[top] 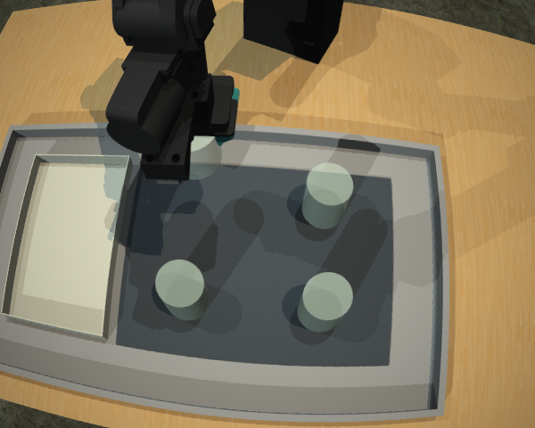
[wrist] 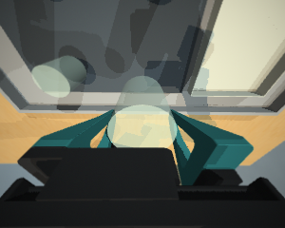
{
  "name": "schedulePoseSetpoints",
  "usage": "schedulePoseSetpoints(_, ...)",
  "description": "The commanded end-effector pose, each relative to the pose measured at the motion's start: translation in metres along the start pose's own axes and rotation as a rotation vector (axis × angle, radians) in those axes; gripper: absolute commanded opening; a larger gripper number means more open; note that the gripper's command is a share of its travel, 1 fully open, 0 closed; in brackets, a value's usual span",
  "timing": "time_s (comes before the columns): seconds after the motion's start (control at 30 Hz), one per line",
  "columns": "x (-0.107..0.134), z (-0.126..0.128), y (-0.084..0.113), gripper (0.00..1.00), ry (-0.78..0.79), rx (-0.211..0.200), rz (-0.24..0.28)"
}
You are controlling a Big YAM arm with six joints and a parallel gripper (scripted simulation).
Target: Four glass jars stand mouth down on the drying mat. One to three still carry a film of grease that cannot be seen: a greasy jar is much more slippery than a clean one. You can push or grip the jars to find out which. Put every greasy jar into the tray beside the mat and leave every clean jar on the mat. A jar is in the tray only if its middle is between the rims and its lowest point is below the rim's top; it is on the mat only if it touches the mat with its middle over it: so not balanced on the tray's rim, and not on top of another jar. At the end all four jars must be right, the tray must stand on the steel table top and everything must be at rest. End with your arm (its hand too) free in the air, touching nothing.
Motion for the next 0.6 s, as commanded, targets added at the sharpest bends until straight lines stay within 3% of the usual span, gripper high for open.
schedulePoseSetpoints(0.0, -0.024, -0.008, 0.016, 0.00, -0.009, 0.017, -0.057)
schedulePoseSetpoints(0.17, -0.024, -0.008, 0.016, 0.00, -0.009, 0.017, -0.057)
schedulePoseSetpoints(0.57, -0.028, -0.047, 0.017, 0.00, -0.009, 0.017, -0.057)
Point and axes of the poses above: the point where the finger pads meet when closed, its own y axis back along the fingers, its own z axis across the jaws, x = y × z, the point moved 4 cm from there along y, back along the fingers, and after that the axes turned 11 degrees about y, right-handed, at the moved point
